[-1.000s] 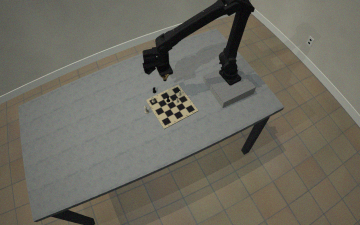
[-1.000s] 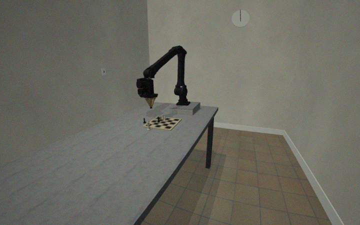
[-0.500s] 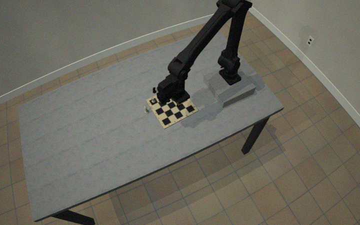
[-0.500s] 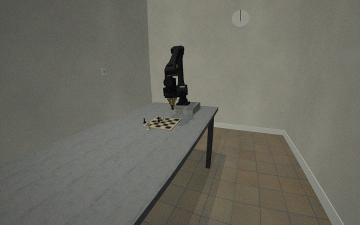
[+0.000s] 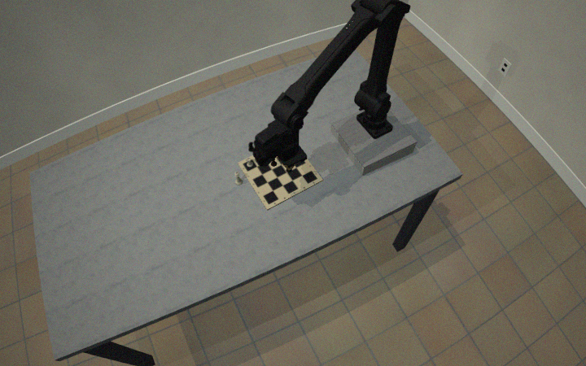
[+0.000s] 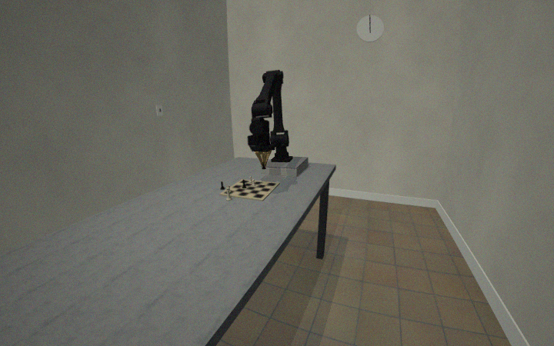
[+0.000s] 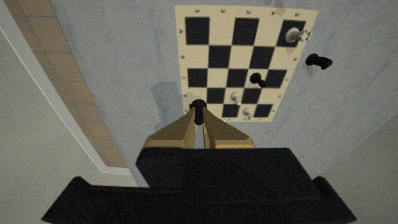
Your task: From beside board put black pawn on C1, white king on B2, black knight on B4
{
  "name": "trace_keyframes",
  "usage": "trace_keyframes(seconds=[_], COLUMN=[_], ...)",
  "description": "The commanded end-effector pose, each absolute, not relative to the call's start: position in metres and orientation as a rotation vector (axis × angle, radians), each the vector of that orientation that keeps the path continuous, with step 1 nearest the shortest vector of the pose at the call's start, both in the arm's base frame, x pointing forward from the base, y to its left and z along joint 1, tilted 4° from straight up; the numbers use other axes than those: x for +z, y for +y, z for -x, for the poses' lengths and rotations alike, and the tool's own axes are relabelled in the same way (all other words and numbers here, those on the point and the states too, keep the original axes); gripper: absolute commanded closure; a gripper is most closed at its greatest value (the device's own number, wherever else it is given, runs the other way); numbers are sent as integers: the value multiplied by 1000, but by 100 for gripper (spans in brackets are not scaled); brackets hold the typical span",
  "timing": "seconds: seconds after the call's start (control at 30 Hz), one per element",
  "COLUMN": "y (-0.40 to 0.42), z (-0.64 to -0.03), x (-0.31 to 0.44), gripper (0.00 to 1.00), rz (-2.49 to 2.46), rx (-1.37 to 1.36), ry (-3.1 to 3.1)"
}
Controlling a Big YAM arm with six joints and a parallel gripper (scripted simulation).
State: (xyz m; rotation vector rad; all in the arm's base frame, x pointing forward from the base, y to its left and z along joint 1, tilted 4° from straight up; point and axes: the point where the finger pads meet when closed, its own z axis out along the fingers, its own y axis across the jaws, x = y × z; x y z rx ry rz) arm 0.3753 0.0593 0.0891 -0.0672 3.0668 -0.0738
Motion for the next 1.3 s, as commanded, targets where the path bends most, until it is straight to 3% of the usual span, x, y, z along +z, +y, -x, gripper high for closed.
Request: trace_keyframes(seconds=[0.0,0.7,1.27], y=[60,53,53], z=[-381,-387,-390], x=[84,9,-7], gripper=[100,100,100], rz=[41,63,64], rx=[-74,-75,-75], ry=[3062,3062,3061])
